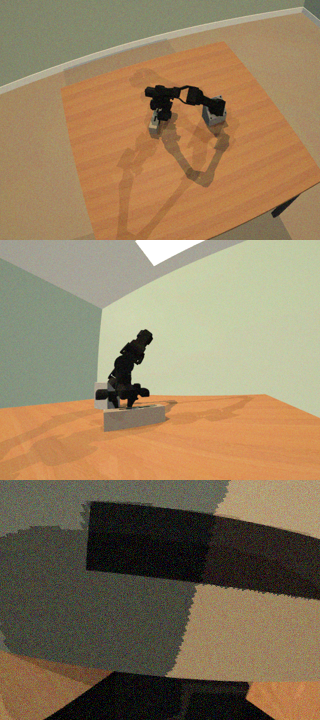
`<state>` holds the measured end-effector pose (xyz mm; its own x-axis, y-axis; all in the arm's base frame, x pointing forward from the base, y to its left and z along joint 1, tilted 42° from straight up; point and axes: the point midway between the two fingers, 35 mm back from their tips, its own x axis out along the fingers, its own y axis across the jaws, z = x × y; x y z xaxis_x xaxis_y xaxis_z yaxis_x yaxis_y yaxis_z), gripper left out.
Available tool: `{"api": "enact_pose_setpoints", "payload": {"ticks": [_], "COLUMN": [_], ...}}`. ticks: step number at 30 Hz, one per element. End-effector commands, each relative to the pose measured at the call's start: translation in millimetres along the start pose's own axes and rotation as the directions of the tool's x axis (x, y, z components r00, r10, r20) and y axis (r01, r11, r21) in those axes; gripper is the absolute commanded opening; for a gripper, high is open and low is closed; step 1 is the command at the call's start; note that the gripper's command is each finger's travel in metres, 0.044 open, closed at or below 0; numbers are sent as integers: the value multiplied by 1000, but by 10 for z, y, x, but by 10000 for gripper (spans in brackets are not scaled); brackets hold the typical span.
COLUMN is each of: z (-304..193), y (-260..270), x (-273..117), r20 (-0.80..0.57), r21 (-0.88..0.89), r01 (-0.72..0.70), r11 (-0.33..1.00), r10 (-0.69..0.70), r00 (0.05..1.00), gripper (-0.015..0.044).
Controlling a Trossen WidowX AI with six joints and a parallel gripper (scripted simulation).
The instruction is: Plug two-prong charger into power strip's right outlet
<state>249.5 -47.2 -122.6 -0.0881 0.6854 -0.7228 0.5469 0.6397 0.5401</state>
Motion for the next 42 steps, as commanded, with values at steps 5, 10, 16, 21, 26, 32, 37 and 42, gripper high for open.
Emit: {"api": "enact_pose_setpoints", "payload": {"ticks": [5,10,16,21,26,32,37,42], "z": [29,30,30,32,47,71,91,111], "y": [7,7,7,7,7,7,8,8], "x": [-15,-14,-12,-10,-12,-15,-17,-20], "r20": [6,6,6,6,6,6,7,7], "r21": [-1,-1,-1,-1,-1,-1,-1,-1], "r01": [-1,-1,-1,-1,-1,-1,-1,-1], "r11": [1000,1000,1000,1000,1000,1000,1000,1000], "r10": [1,1,1,1,1,1,1,1], "r00": [1000,1000,1000,1000,1000,1000,1000,1000], "gripper": [0,0,0,0,0,0,0,0]}}
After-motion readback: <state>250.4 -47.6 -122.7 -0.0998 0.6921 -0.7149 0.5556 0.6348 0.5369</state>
